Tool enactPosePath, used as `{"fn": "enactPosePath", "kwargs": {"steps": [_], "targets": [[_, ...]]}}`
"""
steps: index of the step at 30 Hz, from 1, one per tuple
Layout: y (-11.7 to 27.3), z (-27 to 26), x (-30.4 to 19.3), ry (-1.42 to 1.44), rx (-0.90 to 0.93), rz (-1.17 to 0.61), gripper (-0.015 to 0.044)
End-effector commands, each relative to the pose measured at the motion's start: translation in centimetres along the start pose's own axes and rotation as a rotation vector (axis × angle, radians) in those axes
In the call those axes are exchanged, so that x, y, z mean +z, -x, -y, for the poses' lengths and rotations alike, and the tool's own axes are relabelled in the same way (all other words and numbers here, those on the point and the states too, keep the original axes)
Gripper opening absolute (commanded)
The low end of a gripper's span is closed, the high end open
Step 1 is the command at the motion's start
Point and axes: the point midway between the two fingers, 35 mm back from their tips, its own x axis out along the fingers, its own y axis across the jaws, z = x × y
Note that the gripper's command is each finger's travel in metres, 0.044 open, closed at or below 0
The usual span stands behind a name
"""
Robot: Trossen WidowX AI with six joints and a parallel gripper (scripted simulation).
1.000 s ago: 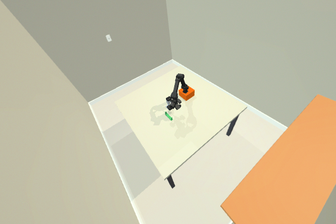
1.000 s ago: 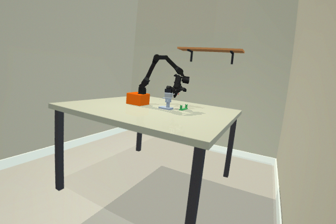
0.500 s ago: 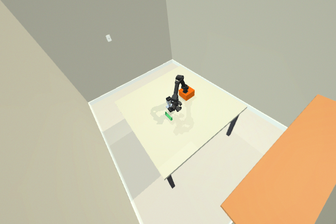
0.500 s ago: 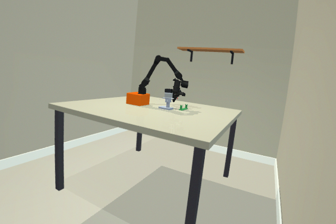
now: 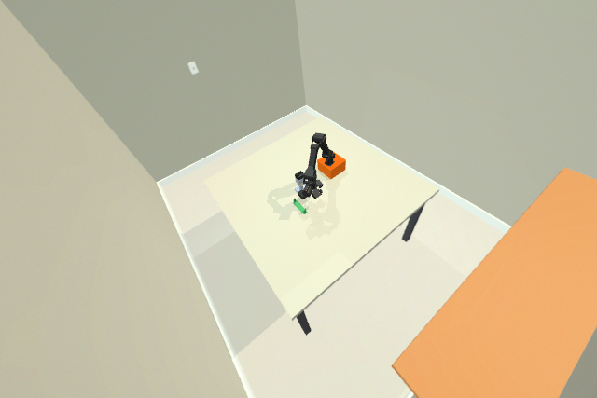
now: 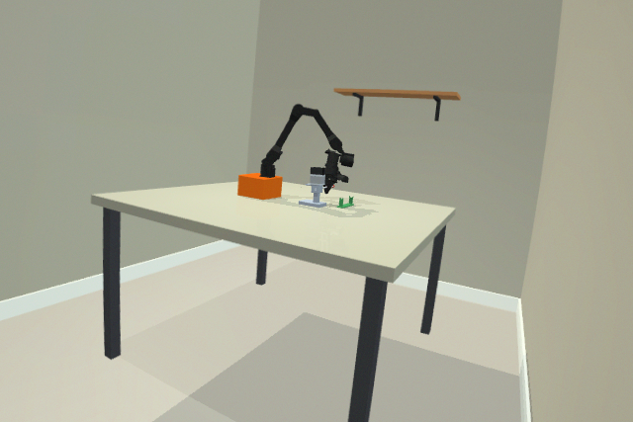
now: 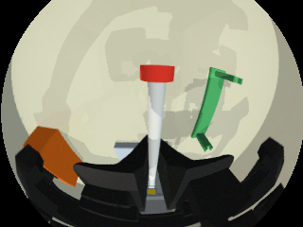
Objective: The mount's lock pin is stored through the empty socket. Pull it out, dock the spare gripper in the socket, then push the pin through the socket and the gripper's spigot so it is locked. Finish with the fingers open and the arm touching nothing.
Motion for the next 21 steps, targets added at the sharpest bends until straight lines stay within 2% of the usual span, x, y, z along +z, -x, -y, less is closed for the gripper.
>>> {"fn": "enactPosePath", "kwargs": {"steps": [1,21], "targets": [[0.0,0.0,-0.3,0.005,0.0,0.001,0.0],[-0.4,0.1,-1.4,0.003,-0.006,0.001,0.0]]}}
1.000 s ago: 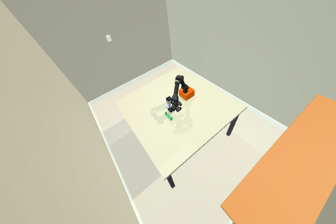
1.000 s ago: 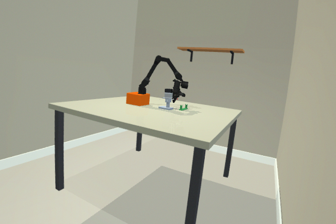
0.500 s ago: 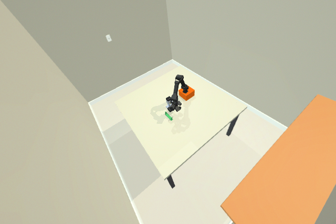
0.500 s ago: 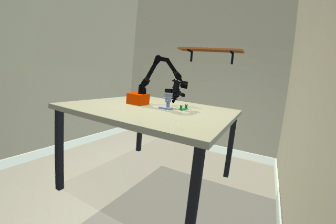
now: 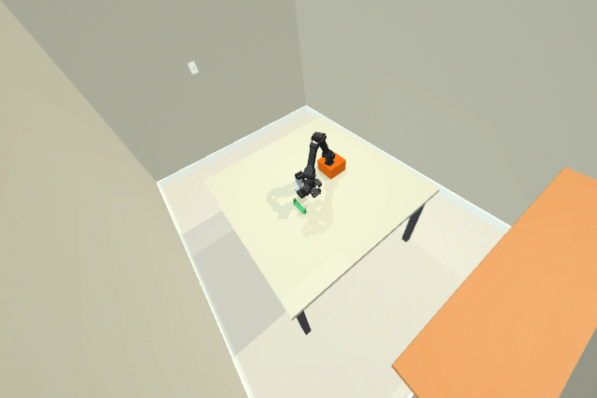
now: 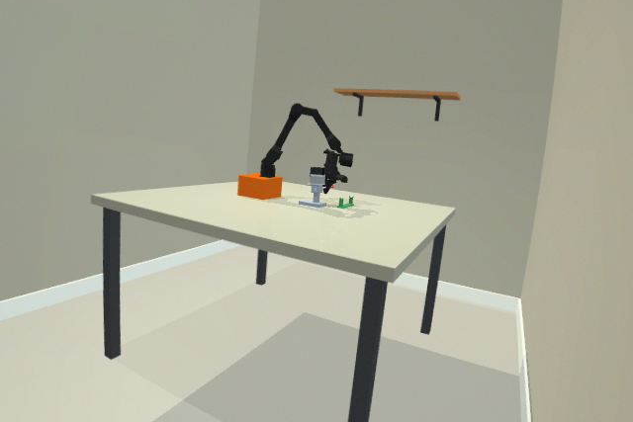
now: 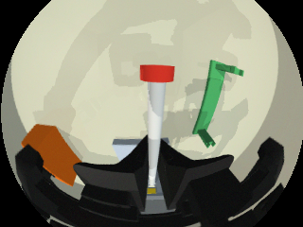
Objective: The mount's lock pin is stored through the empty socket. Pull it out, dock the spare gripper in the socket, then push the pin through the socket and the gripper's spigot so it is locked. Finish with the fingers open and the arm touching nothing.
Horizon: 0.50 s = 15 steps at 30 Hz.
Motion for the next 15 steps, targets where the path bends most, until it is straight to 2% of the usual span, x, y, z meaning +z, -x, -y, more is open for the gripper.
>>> {"fn": "enactPosePath", "kwargs": {"steps": [1,15], "targets": [[-0.1,0.09,-0.35,0.006,-0.002,-0.003,0.0],[-0.31,-0.13,-1.09,0.006,-0.002,-0.003,0.0]]}}
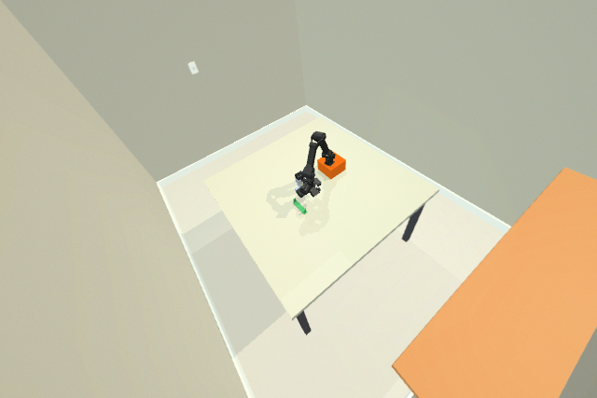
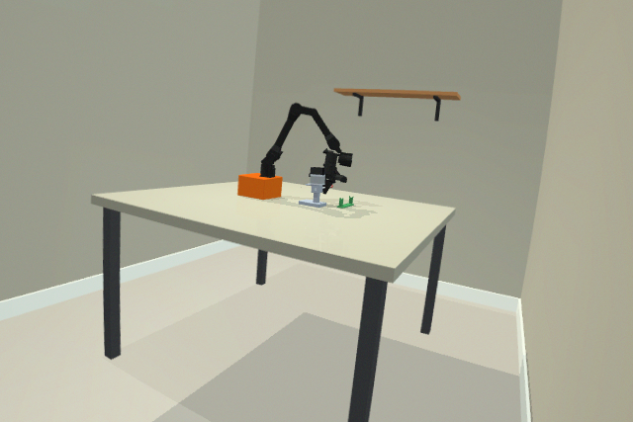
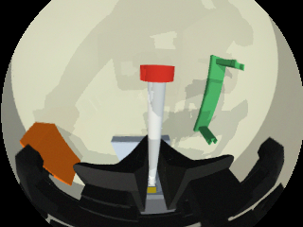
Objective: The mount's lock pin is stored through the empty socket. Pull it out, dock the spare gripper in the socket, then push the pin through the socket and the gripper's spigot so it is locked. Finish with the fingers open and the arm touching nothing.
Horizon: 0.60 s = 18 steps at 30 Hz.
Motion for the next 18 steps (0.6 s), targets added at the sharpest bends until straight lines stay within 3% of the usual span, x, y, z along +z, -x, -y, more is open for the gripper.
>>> {"fn": "enactPosePath", "kwargs": {"steps": [1,18], "targets": [[-0.15,-0.11,-0.36,0.007,-0.002,-0.005,0.0],[-0.36,-0.02,-1.22,0.006,-0.002,-0.004,0.0]]}}
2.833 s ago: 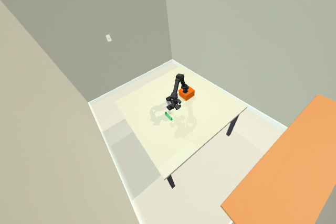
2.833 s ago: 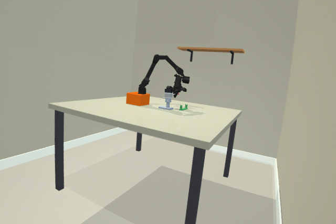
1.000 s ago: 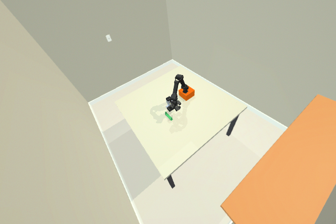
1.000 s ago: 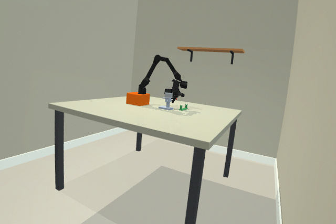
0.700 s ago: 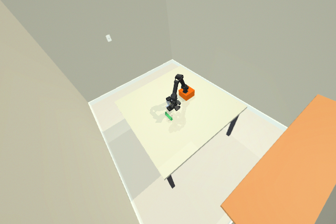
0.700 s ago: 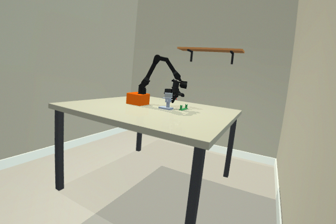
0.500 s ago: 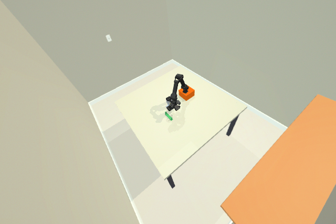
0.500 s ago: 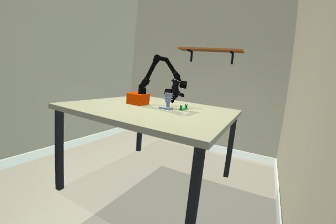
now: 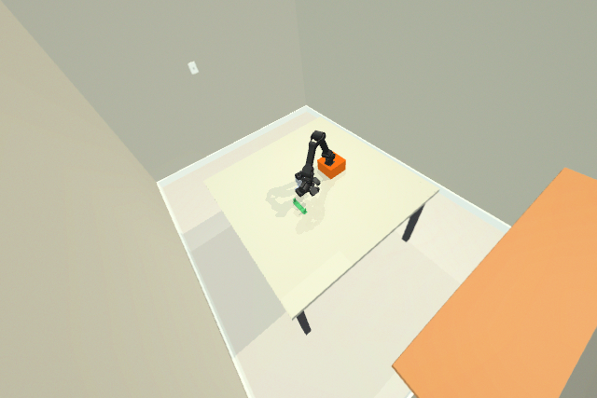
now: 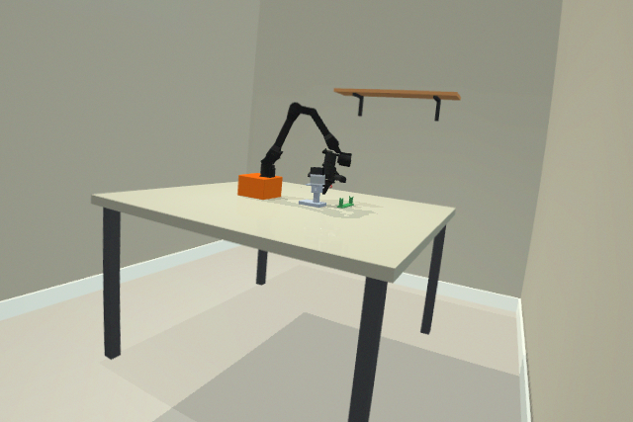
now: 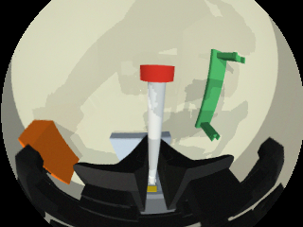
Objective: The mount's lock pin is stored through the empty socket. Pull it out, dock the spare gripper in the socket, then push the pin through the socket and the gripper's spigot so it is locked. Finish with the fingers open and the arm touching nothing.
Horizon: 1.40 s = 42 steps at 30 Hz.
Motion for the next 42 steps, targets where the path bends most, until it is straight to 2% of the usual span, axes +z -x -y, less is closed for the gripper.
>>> {"fn": "enactPosePath", "kwargs": {"steps": [1,42], "targets": [[-0.1,0.0,-0.3,0.006,-0.002,-0.004,0.0],[-0.7,0.0,-2.5,0.006,-0.001,-0.003,0.0]]}}
